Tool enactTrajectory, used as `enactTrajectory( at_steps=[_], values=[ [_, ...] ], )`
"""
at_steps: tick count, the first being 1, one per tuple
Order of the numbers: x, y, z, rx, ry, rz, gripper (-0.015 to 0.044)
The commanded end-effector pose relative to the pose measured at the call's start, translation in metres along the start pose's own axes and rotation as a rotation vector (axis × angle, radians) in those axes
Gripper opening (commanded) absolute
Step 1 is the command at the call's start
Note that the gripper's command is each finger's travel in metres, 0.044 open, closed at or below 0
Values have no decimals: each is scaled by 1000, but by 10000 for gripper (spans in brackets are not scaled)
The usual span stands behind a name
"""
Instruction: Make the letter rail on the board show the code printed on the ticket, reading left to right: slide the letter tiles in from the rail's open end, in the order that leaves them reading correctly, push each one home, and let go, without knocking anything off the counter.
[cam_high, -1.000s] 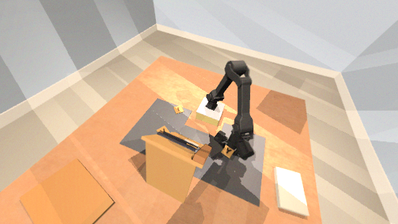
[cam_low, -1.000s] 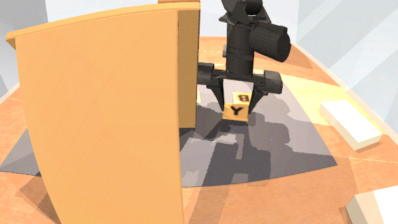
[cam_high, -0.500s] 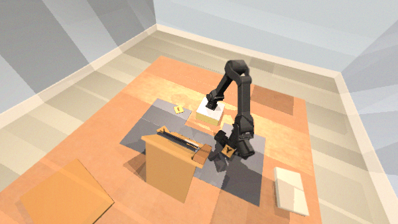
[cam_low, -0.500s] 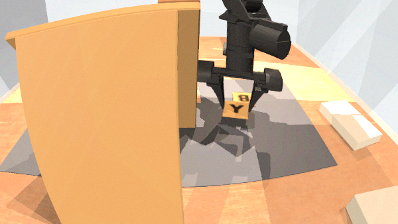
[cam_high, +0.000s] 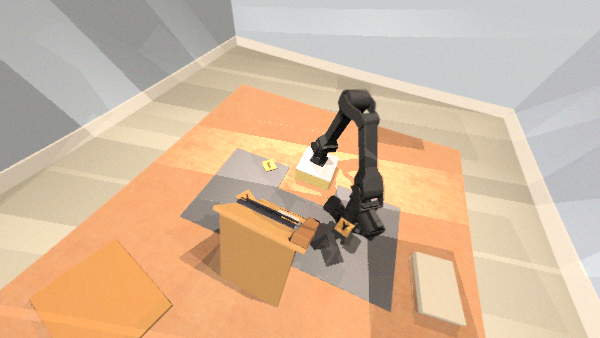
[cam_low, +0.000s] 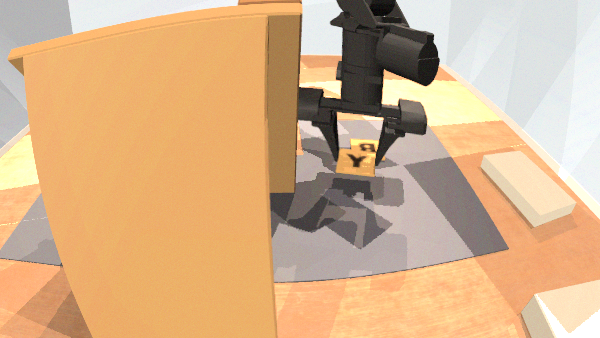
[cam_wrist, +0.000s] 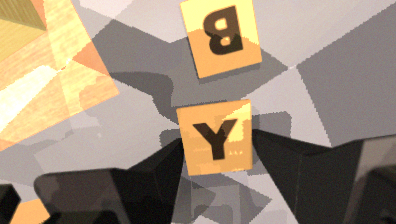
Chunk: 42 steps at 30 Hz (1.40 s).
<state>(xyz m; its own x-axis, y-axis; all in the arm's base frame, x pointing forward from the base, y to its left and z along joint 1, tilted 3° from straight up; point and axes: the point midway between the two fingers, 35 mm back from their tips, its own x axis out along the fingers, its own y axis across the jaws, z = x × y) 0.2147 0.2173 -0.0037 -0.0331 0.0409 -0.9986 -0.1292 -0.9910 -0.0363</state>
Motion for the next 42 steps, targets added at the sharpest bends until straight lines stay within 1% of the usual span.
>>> enactTrajectory(
  at_steps=[1,14,22,42],
  values=[
    [-3,0,-1,4,6,0,0],
    [-4,0,0,4,0,0,0],
    [-3,7,-4,93,6,8,0],
    [-38,-2,-39,329,109,-191,0]
  ],
)
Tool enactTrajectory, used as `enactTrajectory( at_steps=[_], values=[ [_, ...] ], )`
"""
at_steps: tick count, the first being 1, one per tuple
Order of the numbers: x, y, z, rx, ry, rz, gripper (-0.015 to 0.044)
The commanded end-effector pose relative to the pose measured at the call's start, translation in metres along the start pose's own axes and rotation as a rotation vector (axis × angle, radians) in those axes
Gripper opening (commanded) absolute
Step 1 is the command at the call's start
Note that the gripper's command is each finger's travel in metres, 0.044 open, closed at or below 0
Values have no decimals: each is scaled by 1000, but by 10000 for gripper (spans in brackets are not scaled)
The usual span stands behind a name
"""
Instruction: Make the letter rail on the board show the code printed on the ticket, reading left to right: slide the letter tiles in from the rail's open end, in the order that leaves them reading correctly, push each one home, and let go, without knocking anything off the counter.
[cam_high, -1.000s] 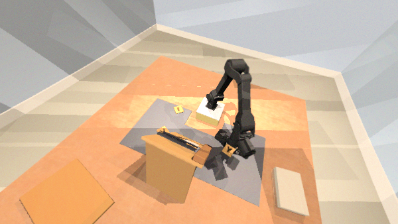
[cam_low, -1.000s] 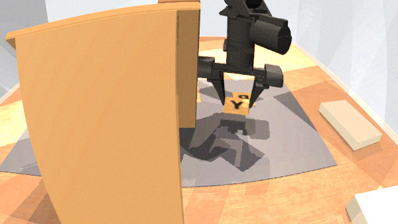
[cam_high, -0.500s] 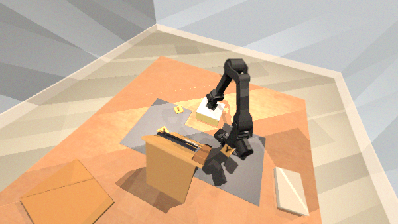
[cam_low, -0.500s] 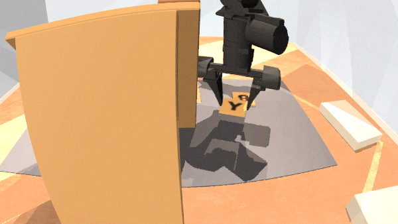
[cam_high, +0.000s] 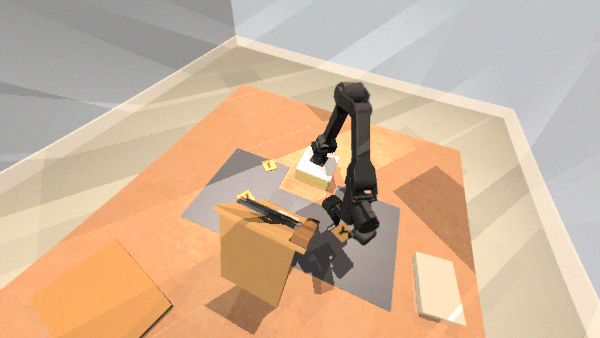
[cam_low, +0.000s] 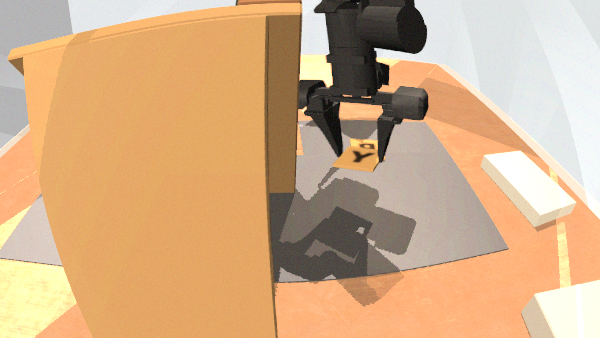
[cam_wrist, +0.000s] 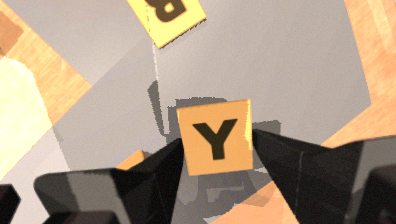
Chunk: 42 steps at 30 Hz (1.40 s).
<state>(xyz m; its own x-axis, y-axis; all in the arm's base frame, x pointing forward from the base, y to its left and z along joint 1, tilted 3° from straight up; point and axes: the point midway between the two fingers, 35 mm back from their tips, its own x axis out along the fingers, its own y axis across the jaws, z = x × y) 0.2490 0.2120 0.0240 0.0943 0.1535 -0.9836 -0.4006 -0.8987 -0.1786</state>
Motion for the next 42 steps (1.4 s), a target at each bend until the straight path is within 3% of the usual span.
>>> enactTrajectory(
  at_steps=[1,42],
  values=[
    [-10,-6,-7,55,17,-57,0],
    [-94,-32,-74,488,143,-480,0]
  ],
)
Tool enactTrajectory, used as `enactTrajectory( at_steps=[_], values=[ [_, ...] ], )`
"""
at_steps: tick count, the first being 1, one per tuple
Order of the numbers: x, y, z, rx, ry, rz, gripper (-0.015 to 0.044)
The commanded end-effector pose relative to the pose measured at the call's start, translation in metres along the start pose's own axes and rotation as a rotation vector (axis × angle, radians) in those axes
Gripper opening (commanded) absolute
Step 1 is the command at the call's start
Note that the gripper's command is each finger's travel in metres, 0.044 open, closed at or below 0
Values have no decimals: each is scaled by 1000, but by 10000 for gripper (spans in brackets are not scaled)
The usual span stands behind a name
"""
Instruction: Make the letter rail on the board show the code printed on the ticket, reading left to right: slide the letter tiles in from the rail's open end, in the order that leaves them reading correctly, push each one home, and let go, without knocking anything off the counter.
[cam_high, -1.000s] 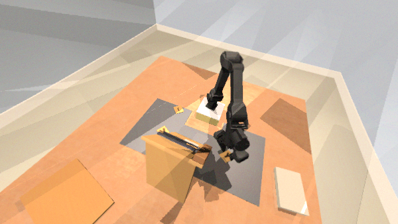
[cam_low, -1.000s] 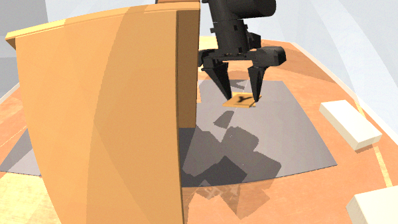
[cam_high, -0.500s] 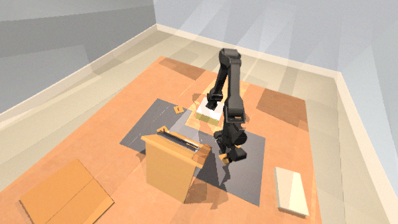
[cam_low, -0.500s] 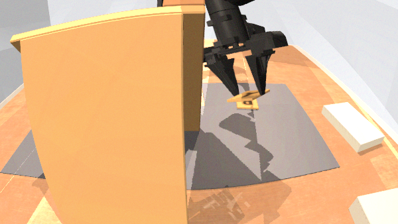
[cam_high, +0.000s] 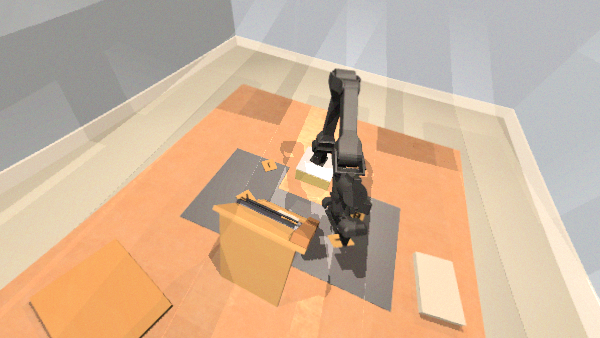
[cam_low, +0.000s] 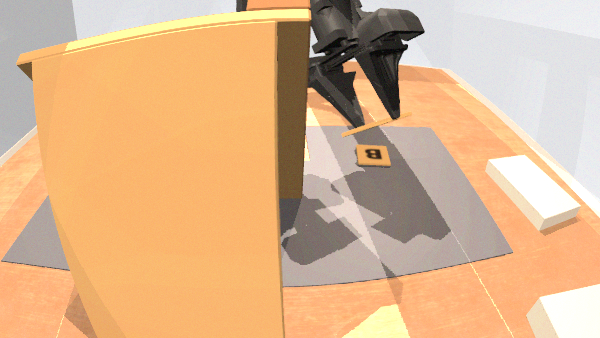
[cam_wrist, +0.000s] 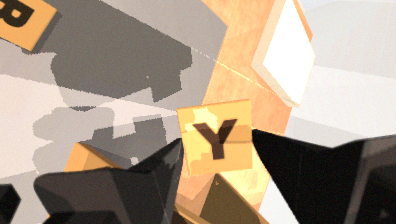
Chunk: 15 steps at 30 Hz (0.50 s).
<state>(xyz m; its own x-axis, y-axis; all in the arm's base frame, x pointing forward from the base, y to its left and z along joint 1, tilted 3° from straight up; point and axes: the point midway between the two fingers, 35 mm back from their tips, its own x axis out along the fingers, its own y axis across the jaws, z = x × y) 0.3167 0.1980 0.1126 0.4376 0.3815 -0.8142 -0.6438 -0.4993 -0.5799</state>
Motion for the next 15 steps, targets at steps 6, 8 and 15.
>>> enactTrajectory(
  at_steps=[6,8,15],
  values=[
    [-21,-20,-13,103,14,-118,0],
    [-25,-24,-16,125,17,-141,0],
    [-42,-37,-26,200,28,-227,0]
  ],
)
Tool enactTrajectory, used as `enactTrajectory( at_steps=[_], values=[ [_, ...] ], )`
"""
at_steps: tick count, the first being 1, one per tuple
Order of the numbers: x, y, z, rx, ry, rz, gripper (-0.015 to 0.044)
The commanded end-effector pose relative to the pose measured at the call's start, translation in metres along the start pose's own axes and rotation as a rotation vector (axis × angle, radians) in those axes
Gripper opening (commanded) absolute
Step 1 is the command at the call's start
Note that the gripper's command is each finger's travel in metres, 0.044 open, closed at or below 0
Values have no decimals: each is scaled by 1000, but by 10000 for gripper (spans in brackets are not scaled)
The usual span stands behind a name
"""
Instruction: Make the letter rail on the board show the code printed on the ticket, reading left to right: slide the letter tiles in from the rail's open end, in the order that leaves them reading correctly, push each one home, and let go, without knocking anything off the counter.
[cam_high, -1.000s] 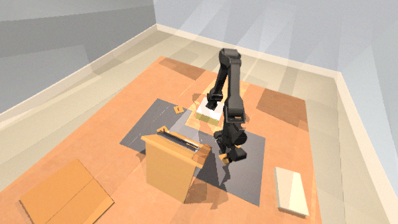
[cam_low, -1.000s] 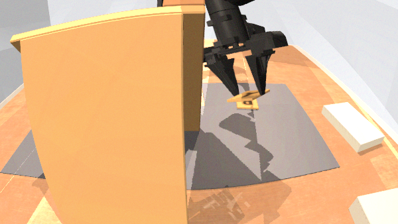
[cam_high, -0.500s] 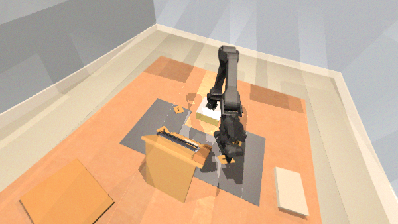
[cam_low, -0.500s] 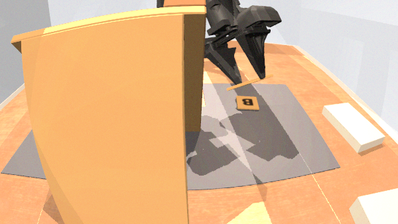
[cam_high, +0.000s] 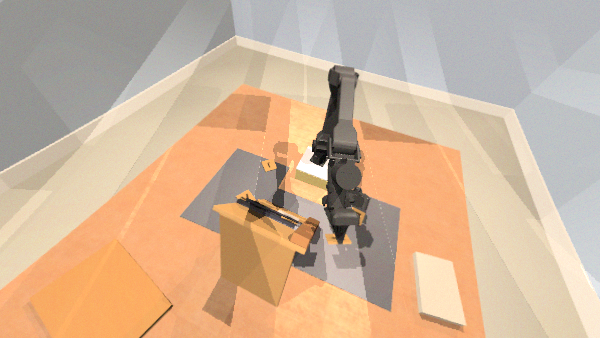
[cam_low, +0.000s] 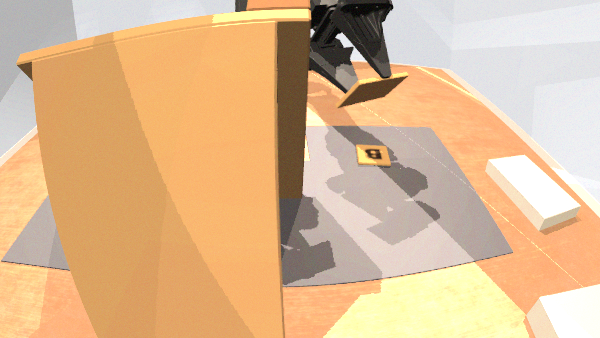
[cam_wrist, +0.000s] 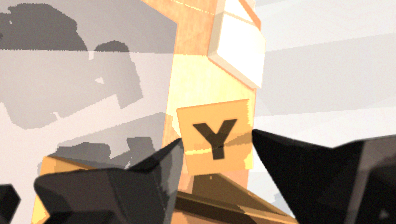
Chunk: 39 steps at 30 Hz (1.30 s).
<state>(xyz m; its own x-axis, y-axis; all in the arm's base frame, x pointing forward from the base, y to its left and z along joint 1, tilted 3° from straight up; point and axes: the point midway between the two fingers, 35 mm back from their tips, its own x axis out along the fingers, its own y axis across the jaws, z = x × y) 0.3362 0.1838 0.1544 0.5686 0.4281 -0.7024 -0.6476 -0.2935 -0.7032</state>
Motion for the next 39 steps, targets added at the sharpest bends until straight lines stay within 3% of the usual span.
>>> enactTrajectory(
  at_steps=[1,20,39],
  values=[
    [-11,-12,-4,48,-1,-62,0],
    [-59,-51,-32,235,19,-286,0],
    [-84,-38,-130,483,167,-327,0]
  ],
)
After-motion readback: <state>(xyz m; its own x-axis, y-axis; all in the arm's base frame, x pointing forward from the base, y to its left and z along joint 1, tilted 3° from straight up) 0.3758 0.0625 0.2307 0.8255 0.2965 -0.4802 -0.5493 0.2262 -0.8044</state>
